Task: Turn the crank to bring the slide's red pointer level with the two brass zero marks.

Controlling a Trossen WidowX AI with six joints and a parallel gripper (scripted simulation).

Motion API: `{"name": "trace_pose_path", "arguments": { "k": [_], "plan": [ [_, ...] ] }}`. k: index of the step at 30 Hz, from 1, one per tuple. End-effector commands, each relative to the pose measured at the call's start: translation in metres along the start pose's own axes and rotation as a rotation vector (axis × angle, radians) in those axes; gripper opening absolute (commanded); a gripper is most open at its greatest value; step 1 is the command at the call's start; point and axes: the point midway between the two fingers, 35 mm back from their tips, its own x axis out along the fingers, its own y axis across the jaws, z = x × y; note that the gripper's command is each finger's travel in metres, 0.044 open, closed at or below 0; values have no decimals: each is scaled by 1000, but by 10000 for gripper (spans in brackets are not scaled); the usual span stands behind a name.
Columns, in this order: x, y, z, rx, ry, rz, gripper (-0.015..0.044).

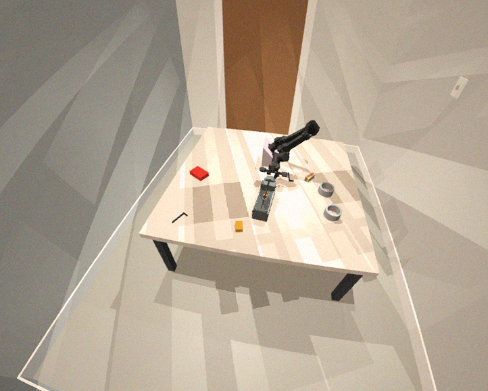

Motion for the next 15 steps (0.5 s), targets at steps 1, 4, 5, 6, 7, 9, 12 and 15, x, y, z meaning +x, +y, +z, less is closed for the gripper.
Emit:
{"name": "trace_pose_path", "arguments": {
  "k": [1,4,5,6,7,9,12,15],
  "plan": [
    [-1,9,1,-11,2,26,0],
    [-2,10,1,-11,2,26,0],
    [-2,11,1,-11,2,26,0],
    [-2,11,2,-11,2,26,0],
    [-3,12,2,-11,2,26,0],
    [-3,13,2,-11,2,26,0],
    [-4,15,3,-11,2,26,0],
    [-5,17,4,-11,2,27,0]
  ]
}}
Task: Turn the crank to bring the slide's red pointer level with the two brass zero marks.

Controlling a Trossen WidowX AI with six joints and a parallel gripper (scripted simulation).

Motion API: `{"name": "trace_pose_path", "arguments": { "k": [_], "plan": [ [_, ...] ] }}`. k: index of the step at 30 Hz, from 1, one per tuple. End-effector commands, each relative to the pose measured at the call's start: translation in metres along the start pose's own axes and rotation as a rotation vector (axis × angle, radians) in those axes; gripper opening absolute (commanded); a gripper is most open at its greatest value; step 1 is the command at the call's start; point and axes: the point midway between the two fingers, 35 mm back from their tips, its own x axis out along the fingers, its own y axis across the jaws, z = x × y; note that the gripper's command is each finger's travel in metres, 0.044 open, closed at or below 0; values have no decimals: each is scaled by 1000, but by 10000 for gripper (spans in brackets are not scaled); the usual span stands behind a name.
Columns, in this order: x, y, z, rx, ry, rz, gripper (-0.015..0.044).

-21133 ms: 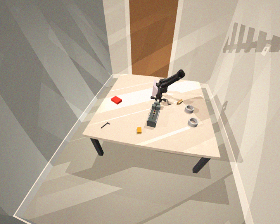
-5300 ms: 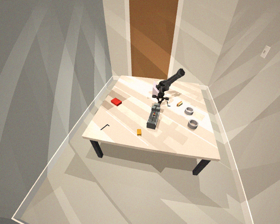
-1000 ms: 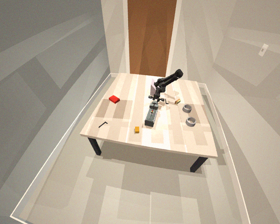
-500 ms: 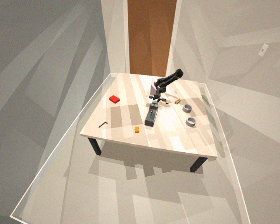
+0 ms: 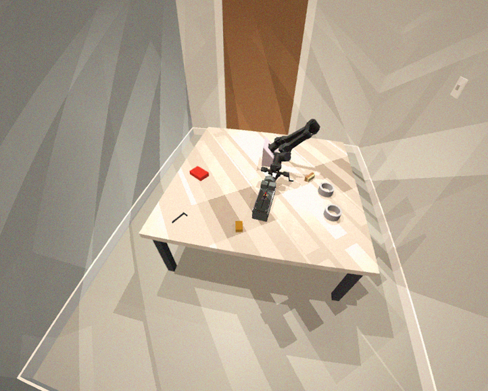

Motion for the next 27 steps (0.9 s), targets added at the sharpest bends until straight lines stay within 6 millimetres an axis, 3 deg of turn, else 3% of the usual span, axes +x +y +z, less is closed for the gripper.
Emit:
{"name": "trace_pose_path", "arguments": {
  "k": [1,27],
  "plan": [
    [-3,8,3,-7,-4,20,0],
    [-27,15,26,-8,-4,19,0]
  ]
}}
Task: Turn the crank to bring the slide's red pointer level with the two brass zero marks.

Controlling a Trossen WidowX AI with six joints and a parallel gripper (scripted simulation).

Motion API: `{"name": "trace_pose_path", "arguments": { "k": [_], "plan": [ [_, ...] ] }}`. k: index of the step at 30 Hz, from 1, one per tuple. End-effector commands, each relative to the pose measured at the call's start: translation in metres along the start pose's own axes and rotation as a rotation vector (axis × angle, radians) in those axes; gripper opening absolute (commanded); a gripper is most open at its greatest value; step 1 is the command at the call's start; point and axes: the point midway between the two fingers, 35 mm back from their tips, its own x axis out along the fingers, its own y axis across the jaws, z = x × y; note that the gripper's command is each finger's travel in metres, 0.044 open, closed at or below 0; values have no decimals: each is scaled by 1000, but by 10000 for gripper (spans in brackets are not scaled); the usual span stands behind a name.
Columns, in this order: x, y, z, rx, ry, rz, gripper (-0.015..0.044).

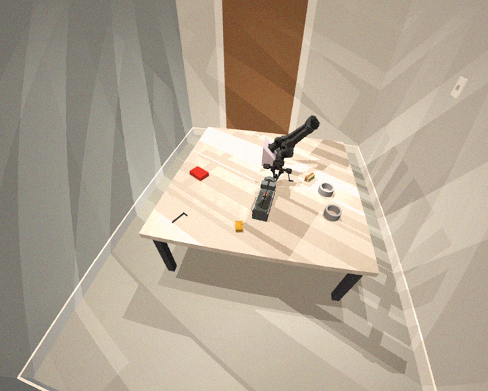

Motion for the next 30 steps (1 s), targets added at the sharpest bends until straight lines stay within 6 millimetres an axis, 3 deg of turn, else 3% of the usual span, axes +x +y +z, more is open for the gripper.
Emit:
{"name": "trace_pose_path", "arguments": {
  "k": [1,30],
  "plan": [
    [-6,-1,6,-4,-10,3,0],
    [-20,-34,20,-5,-10,2,0]
  ]
}}
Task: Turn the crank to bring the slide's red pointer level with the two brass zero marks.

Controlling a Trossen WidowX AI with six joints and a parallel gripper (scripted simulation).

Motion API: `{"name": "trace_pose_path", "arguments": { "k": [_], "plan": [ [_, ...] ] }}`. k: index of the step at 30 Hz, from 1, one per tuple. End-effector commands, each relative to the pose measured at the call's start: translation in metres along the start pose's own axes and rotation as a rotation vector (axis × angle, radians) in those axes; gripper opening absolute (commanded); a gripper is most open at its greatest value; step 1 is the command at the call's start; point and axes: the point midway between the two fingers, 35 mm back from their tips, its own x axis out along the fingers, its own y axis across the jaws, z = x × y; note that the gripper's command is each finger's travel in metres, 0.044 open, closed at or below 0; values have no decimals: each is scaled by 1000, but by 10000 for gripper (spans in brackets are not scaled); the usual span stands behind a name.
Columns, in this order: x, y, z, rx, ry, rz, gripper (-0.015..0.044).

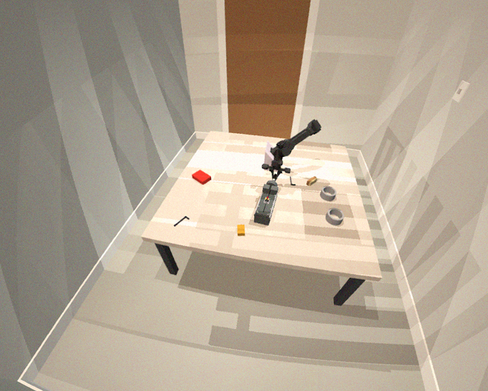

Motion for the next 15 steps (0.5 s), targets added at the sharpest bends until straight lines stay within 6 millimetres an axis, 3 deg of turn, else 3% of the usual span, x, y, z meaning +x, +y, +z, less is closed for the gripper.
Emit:
{"name": "trace_pose_path", "arguments": {
  "k": [1,15],
  "plan": [
    [-2,-9,1,12,-9,-20,0],
    [0,-15,0,12,-9,-20,0]
  ]
}}
